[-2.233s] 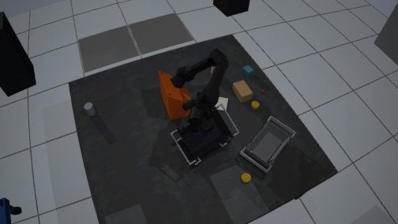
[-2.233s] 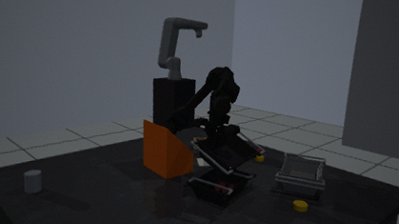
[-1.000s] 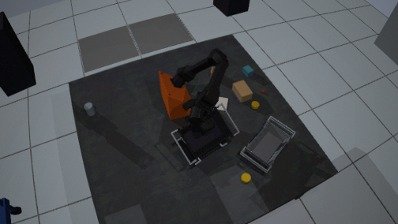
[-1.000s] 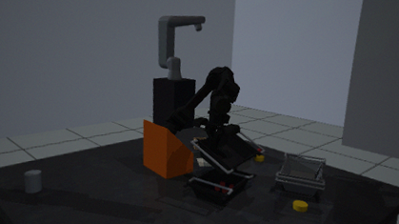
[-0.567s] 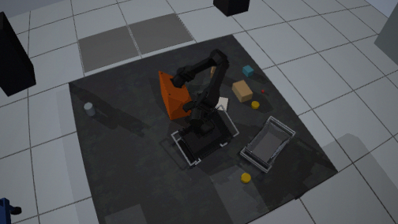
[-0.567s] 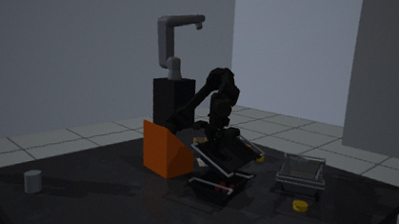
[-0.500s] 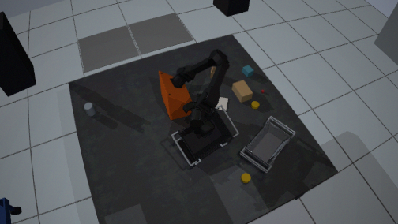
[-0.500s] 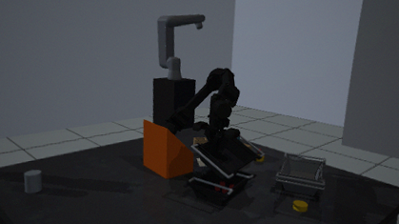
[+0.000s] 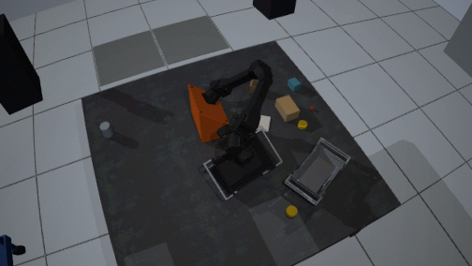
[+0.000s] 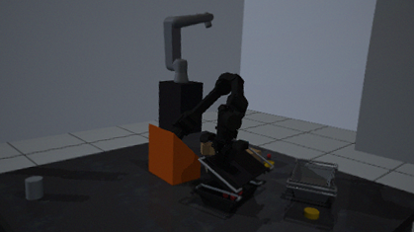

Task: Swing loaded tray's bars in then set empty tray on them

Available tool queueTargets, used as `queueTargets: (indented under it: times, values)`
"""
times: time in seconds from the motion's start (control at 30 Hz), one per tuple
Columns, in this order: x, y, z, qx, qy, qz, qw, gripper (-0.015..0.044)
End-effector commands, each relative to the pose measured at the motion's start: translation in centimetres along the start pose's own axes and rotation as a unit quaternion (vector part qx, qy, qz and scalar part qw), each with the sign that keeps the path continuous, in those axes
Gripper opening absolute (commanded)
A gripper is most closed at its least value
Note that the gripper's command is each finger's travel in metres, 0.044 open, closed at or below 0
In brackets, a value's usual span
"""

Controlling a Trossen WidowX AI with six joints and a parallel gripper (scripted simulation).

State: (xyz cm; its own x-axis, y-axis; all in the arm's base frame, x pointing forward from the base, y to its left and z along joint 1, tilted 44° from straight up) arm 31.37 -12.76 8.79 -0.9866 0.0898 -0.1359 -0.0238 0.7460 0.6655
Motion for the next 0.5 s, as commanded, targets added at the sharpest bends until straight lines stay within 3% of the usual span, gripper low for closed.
queueTargets:
  times: [0.0,0.47]
  values:
    - [0.0,-0.1,0.6,-0.002,-0.008,0.004,1.000,0.0000]
    - [0.7,-0.1,1.6,-0.003,-0.008,0.004,1.000,0.0000]
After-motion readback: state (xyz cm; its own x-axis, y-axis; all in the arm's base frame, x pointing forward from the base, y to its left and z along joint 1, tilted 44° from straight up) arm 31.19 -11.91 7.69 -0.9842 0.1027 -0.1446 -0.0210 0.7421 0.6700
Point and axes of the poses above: the point midway between the two fingers, 35 mm back from their tips, its own z axis out along the fingers, its own x axis across the jaws, y = z × x, the point moved 7 cm from there along -z, back along the fingers, and after that the axes turned 7 degrees about z, right-handed, at the moved point
